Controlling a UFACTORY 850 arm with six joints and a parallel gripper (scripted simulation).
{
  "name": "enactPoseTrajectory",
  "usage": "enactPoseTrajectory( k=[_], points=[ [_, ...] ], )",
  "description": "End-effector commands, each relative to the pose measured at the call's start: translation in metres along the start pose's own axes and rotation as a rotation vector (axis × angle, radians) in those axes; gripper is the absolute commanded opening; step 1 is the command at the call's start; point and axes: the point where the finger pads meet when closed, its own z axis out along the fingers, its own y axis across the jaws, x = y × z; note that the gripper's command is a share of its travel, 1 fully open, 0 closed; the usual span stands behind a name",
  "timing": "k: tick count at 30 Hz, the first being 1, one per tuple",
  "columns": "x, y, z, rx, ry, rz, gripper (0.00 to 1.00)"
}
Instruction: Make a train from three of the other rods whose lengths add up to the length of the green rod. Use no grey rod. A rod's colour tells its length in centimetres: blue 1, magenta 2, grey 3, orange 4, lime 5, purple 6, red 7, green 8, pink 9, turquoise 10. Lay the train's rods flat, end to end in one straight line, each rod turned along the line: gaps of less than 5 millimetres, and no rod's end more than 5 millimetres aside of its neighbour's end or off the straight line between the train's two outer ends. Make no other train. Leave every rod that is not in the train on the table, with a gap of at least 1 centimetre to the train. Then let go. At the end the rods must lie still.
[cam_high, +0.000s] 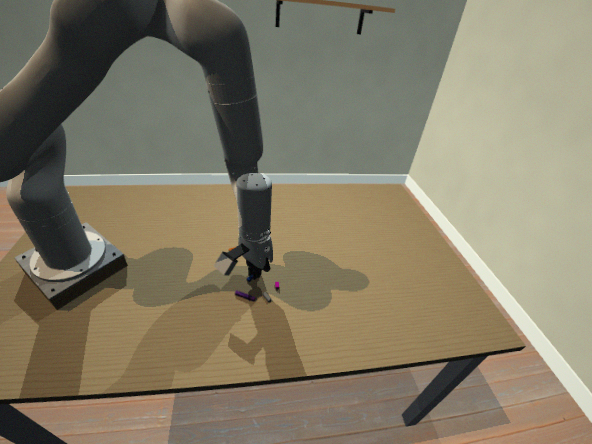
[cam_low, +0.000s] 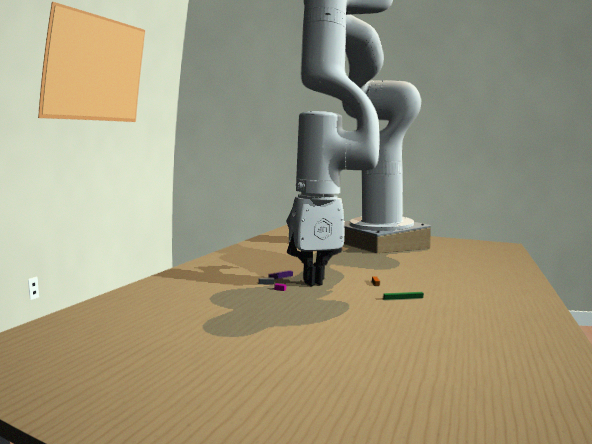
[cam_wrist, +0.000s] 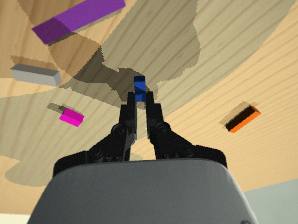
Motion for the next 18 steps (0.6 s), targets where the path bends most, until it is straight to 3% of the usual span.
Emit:
enactPoseTrajectory(
  k=[1, 8, 9, 18],
  points=[
    [-0.0006, -0.0007, -0.0006, 0.001, -0.001, 0.0, 0.16],
    [-0.0006, -0.0007, -0.0006, 0.001, -0.001, 0.0, 0.2],
    [-0.0006, -0.0007, -0.0006, 0.001, -0.001, 0.0, 0.24],
    [-0.0006, -0.0007, -0.0007, 0.001, -0.001, 0.0, 0.24]
  ],
)
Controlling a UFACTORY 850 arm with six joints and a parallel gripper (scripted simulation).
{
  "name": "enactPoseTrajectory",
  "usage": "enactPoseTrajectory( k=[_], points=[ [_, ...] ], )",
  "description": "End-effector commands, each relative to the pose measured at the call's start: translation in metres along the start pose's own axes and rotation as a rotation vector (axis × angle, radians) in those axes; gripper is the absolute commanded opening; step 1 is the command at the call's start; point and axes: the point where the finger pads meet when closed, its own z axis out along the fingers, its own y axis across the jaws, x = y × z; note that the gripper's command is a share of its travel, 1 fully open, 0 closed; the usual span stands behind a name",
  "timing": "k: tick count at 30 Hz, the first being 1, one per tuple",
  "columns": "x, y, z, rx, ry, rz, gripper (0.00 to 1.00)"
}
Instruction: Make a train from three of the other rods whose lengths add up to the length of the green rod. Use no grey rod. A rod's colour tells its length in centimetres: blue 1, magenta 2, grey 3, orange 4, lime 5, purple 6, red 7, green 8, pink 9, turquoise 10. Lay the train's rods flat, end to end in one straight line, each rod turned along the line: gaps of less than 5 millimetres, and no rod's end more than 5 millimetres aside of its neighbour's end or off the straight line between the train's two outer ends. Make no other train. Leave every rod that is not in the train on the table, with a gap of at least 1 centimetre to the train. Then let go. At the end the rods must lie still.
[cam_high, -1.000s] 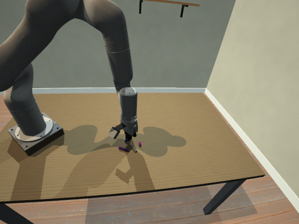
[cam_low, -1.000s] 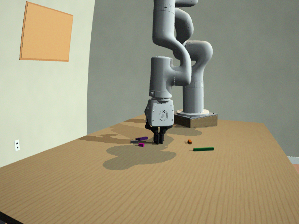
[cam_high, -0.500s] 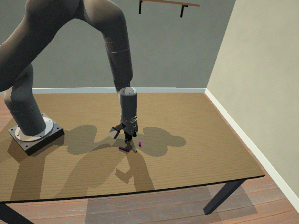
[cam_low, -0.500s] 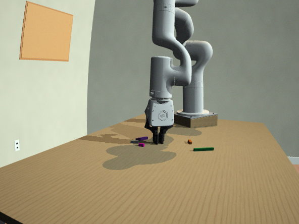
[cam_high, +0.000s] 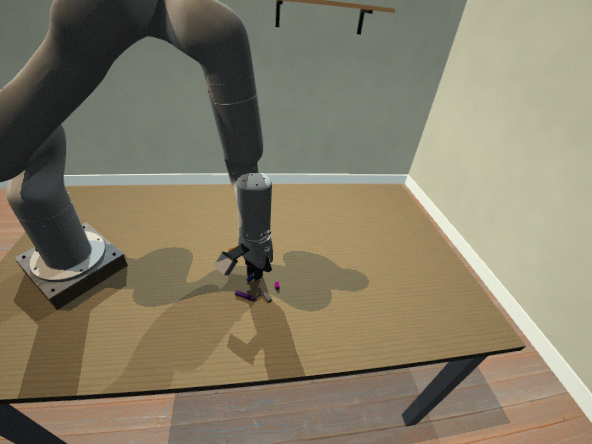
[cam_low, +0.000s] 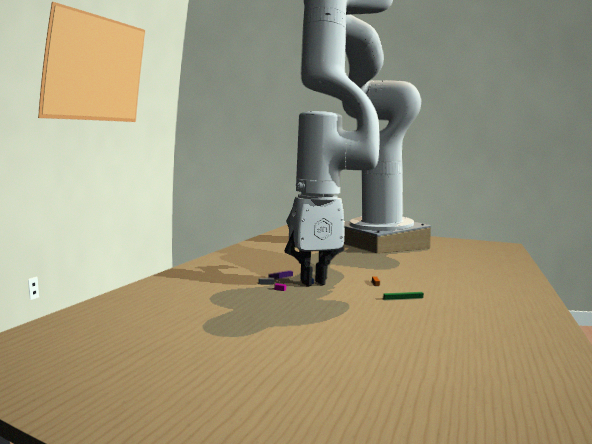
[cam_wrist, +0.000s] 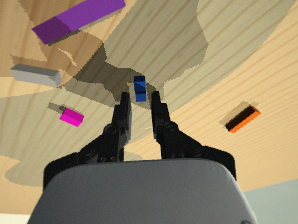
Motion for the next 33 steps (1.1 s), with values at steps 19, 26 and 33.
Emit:
enactPoseTrajectory(
  k=[19, 26, 33],
  points=[
    [-0.001, -0.001, -0.061, 0.001, -0.001, 0.0, 0.24],
    [-0.001, -0.001, -0.082, 0.001, -0.001, 0.0, 0.24],
    [-0.001, -0.001, -0.091, 0.001, -0.001, 0.0, 0.24]
  ],
)
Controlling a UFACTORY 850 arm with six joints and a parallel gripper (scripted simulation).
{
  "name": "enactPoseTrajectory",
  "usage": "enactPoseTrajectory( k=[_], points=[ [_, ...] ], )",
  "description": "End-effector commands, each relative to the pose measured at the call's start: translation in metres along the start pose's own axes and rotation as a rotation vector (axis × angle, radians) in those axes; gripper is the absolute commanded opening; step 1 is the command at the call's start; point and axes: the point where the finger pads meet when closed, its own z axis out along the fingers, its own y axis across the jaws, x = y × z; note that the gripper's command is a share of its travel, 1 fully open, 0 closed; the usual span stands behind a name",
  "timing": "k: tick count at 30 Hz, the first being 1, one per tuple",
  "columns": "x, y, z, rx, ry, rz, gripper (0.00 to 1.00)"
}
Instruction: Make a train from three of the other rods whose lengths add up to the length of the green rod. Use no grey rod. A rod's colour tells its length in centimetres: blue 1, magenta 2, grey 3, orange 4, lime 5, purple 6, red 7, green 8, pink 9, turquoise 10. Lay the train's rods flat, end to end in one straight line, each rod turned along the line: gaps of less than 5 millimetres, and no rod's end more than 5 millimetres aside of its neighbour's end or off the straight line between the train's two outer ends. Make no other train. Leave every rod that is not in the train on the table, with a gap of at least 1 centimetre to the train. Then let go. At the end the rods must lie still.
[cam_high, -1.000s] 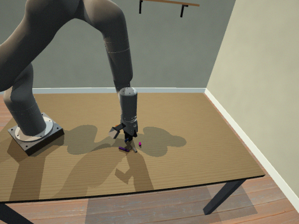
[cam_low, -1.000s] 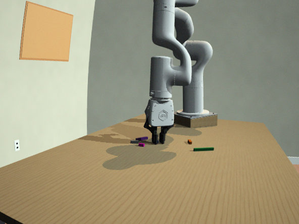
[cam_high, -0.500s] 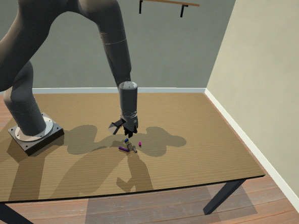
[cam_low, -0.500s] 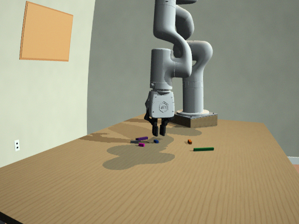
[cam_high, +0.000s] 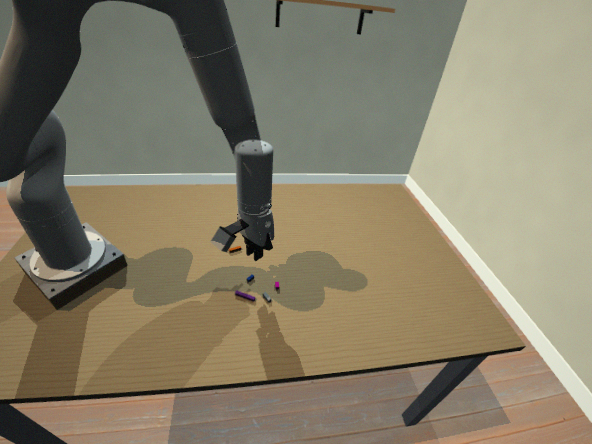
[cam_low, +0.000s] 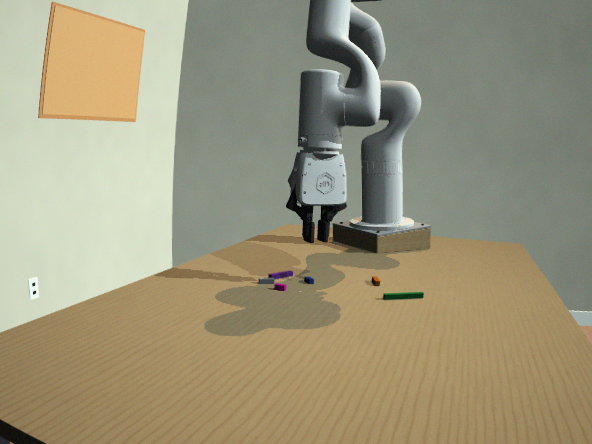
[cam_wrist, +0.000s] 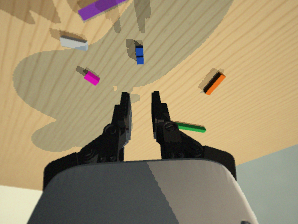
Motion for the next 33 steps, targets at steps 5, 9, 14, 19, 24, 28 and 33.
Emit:
enactPoseTrajectory(
  k=[5, 9, 14, 19, 24, 28, 33],
  points=[
    [0.0, -0.001, -0.005, 0.001, -0.001, 0.0, 1.0],
    [0.0, -0.001, -0.005, 0.001, -0.001, 0.0, 1.0],
    [0.0, -0.001, -0.005, 0.001, -0.001, 0.0, 1.0],
    [0.0, -0.001, -0.005, 0.001, -0.001, 0.0, 1.0],
    [0.0, -0.001, -0.005, 0.001, -0.001, 0.006, 1.0],
    [0.007, -0.005, -0.002, 0.0, -0.001, 0.127, 1.0],
    [0.017, -0.01, 0.001, 0.0, -0.001, 0.291, 1.0]
  ],
)
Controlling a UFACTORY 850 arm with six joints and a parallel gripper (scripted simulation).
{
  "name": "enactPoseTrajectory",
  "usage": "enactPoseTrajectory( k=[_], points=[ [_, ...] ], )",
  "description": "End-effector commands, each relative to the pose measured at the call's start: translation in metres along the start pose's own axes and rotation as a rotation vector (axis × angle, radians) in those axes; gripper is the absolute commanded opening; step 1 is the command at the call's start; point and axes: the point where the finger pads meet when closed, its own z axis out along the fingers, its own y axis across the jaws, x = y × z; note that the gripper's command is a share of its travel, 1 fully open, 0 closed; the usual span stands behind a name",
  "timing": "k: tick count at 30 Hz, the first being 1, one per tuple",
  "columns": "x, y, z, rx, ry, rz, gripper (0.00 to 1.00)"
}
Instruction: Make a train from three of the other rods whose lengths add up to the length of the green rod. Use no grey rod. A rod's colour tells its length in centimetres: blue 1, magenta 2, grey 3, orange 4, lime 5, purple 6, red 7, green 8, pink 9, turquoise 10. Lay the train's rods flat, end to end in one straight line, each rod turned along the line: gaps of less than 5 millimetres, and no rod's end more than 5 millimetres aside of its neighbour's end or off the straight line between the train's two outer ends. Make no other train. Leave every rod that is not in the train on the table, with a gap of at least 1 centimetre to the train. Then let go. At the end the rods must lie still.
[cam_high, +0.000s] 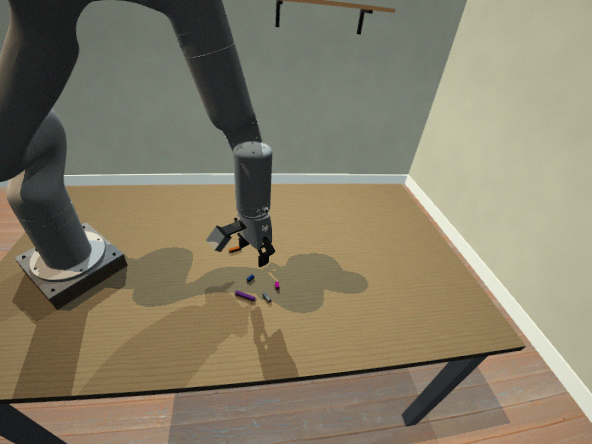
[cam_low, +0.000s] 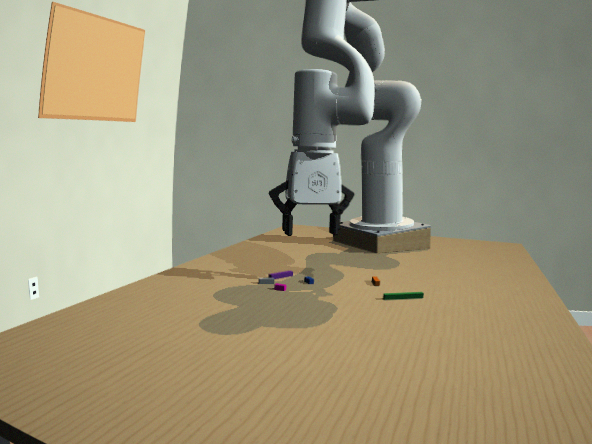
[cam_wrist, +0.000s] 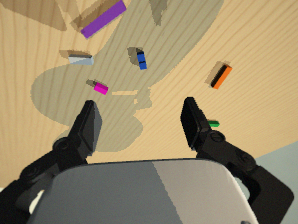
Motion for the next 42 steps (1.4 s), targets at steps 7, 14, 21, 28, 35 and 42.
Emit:
enactPoseTrajectory(
  k=[7, 14, 21, 28, 35, 42],
  points=[
    [0.016, -0.013, 0.005, 0.009, 0.001, 0.313, 1.0],
    [0.029, -0.022, 0.009, 0.009, 0.0, 0.527, 1.0],
    [0.04, -0.029, 0.013, 0.009, -0.001, 0.727, 1.0],
    [0.051, -0.036, 0.017, 0.009, -0.002, 0.913, 1.0],
    [0.061, -0.041, 0.02, 0.009, -0.003, 1.075, 1.0],
    [0.061, -0.041, 0.02, 0.009, -0.003, 1.078, 0.24]
  ],
)
